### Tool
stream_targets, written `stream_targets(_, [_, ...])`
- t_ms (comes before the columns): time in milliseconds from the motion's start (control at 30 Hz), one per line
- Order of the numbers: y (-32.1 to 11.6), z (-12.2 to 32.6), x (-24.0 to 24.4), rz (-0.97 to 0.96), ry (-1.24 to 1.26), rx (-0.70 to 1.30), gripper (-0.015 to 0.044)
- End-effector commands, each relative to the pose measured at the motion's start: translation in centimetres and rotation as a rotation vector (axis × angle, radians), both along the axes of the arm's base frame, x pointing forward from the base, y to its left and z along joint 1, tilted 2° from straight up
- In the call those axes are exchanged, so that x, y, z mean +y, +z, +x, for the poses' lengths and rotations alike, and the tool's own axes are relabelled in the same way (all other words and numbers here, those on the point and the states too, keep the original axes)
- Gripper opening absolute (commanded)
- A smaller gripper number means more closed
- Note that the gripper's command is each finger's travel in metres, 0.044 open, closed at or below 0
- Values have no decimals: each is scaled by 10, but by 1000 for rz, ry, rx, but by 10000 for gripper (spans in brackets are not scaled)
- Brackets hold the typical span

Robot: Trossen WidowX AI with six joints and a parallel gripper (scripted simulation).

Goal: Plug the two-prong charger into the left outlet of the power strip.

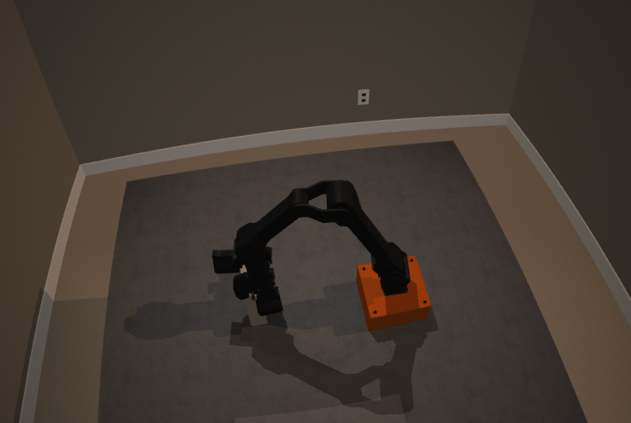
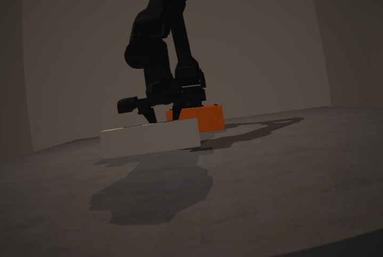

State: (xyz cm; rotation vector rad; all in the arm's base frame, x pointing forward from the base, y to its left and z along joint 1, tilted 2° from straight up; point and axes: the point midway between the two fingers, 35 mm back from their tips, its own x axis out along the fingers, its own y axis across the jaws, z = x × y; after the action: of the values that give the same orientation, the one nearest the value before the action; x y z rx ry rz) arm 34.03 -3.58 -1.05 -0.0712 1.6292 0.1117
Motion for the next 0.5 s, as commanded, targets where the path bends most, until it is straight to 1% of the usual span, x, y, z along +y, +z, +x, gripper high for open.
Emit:
stream_targets(0, [0,1,0,0,0,-3,0])
stream_targets(100, [0,1,0,0,0,-3,0])
stream_targets(467, [0,1,0,0,0,-3,289])
